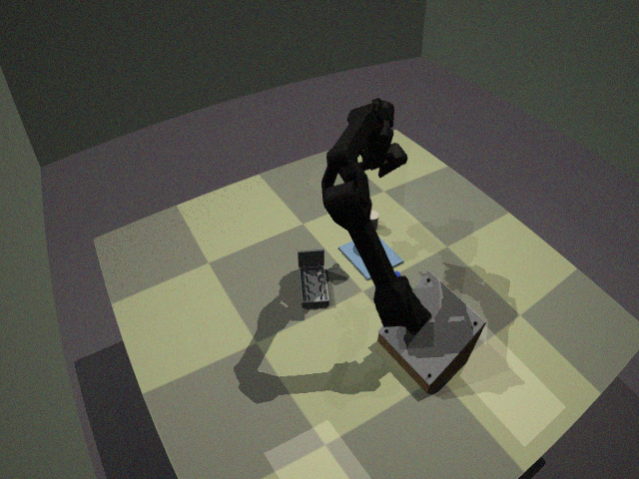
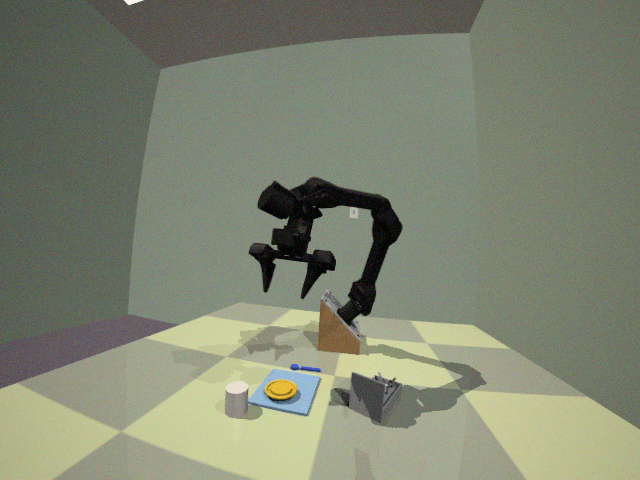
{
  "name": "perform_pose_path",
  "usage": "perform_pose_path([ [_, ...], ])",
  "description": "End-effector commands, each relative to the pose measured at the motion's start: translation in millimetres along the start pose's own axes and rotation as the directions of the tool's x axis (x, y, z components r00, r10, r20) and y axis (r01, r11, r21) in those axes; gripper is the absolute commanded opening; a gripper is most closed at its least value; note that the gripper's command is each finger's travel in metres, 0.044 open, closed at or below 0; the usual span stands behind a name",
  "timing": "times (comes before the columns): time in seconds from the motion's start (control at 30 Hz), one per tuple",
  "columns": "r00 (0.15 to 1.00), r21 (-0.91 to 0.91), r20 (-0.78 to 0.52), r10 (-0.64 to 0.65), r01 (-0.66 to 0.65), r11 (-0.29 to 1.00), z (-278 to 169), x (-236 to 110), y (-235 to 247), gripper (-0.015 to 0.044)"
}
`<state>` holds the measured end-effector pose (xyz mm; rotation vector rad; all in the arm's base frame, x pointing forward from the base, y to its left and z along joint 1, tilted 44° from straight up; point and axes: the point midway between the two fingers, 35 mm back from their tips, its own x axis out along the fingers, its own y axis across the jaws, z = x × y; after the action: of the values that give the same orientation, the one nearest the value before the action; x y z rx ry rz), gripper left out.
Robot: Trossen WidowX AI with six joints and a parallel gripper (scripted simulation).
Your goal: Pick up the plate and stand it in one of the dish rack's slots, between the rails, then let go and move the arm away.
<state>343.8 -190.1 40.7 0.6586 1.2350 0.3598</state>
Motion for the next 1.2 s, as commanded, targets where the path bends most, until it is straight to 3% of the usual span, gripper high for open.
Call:
perform_pose_path([
  [0.0,0.99,-0.024,-0.138,0.018,-0.021,0.999,-13.3,21.4,-1.0,0.04],
  [0.2,0.95,-0.047,-0.309,0.05,-0.068,0.997,-31.9,43.8,0.0,0.04],
  [0.4,0.948,-0.048,-0.314,0.051,-0.069,0.996,-33.0,47.2,-0.2,0.04],
  [0.67,0.948,-0.048,-0.313,0.054,-0.073,0.996,-68.9,150.1,-0.3,0.04],
  [1.17,0.948,-0.048,-0.312,0.054,-0.073,0.996,-71.0,166.5,3.3,0.04],
])
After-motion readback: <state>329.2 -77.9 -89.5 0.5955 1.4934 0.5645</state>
